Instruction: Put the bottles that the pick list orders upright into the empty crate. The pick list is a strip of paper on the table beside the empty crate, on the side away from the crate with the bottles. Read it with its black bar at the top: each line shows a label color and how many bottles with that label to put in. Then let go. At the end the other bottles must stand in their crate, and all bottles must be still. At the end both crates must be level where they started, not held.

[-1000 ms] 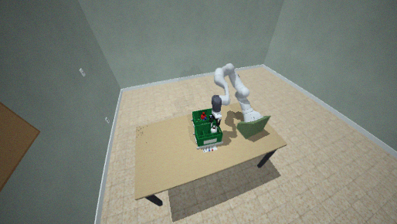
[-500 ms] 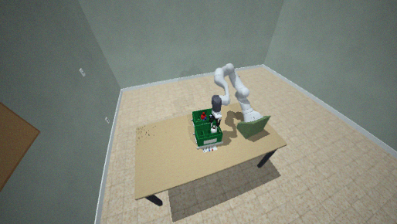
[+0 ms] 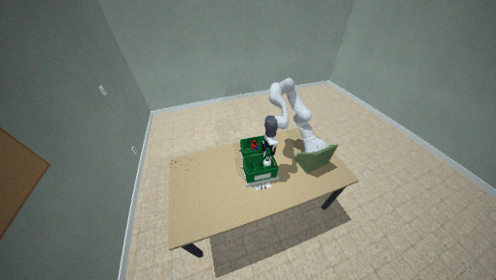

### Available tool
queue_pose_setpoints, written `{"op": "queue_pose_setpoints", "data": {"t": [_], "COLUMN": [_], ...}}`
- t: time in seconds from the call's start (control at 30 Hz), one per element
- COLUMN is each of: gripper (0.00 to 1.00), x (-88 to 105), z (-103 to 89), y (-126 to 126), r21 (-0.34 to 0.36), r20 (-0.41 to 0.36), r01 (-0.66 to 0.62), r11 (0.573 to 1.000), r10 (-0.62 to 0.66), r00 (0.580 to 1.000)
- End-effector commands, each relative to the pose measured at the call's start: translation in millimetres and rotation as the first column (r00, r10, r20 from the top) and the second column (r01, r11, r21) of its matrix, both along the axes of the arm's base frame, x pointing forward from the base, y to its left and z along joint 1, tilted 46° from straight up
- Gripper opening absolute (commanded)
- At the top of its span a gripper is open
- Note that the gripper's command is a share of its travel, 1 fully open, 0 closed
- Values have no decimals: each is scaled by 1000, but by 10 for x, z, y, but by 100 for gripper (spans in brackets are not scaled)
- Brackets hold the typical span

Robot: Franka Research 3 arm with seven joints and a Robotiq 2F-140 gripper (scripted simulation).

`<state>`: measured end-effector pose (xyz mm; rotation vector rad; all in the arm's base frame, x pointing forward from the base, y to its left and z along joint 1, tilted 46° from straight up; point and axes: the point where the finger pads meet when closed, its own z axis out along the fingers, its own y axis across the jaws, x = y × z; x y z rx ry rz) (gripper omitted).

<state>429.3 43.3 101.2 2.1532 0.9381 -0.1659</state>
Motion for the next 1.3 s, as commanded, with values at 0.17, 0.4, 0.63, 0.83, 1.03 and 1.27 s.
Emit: {"op": "queue_pose_setpoints", "data": {"t": [0.17, 0.4, 0.63, 0.83, 1.03, 1.27], "gripper": [38, 38, 38, 38, 38, 38], "x": [-54, -81, -107, -107, -107, -107], "z": [152, 263, 372, 372, 372, 372], "y": [136, 248, 358, 358, 358, 358], "r21": [-6, -6, -6, -6, -6, -6], "r20": [-14, -14, -14, -14, -14, -14], "r01": [-4, -4, -4, -4, -4, -4], "r11": [1000, 1000, 1000, 1000, 1000, 1000], "r10": [4, 4, 4, 4, 4, 4], "r00": [1000, 1000, 1000, 1000, 1000, 1000]}}
